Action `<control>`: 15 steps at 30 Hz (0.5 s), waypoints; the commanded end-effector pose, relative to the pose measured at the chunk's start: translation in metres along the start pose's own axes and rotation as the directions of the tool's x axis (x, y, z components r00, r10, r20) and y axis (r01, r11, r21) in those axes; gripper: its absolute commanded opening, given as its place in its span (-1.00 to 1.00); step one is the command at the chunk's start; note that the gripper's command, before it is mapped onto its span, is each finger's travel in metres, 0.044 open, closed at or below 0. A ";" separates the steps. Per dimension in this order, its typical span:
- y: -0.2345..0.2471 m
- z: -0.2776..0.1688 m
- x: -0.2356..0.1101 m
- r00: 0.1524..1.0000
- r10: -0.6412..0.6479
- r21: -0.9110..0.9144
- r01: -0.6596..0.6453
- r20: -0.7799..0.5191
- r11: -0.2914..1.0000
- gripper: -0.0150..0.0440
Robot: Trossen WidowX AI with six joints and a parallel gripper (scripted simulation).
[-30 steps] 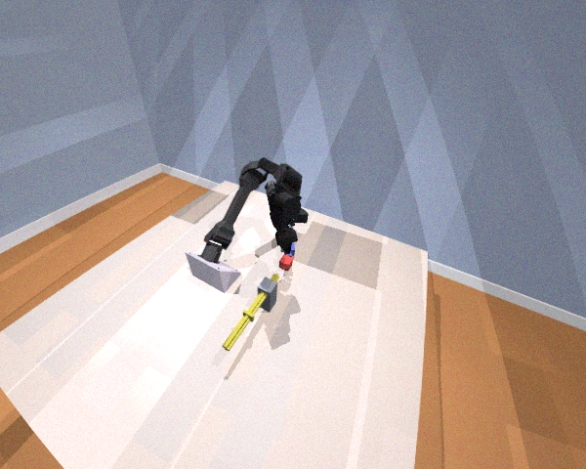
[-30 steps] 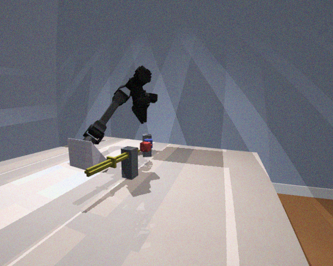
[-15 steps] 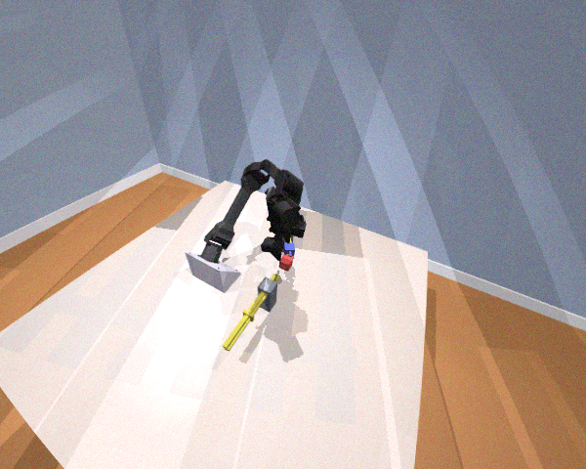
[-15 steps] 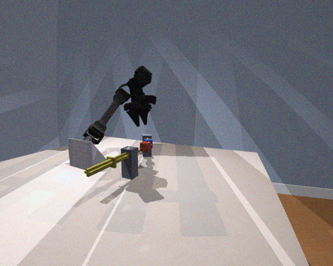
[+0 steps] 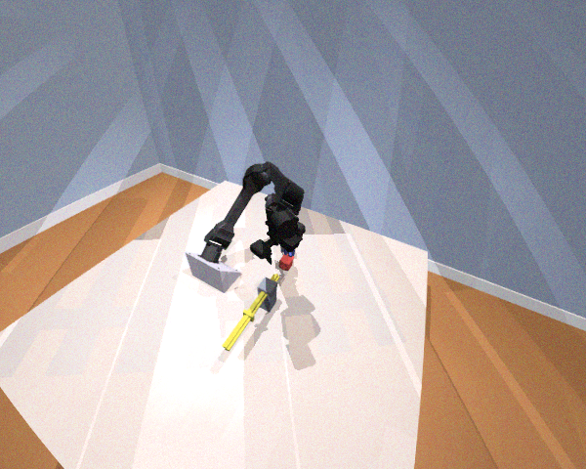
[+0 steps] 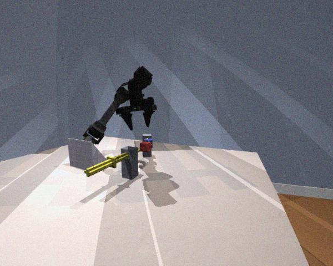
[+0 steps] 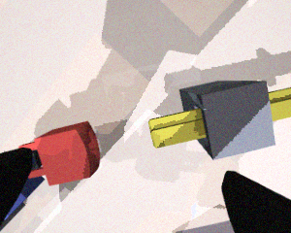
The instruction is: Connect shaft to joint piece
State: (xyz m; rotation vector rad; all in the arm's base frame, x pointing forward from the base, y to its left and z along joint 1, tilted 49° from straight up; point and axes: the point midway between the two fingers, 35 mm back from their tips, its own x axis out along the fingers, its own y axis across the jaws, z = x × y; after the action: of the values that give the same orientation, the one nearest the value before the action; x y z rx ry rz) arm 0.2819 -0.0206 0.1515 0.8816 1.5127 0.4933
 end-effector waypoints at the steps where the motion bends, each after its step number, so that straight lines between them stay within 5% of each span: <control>1: -0.004 0.001 0.003 1.000 -0.004 0.121 0.006 -0.020 0.993 1.00; 15: -0.020 0.005 0.014 0.997 -0.002 0.563 0.045 -0.078 0.825 1.00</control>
State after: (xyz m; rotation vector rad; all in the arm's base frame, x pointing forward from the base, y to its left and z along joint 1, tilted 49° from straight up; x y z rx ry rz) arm 0.2831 -0.0237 0.1302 1.2571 1.7323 0.1151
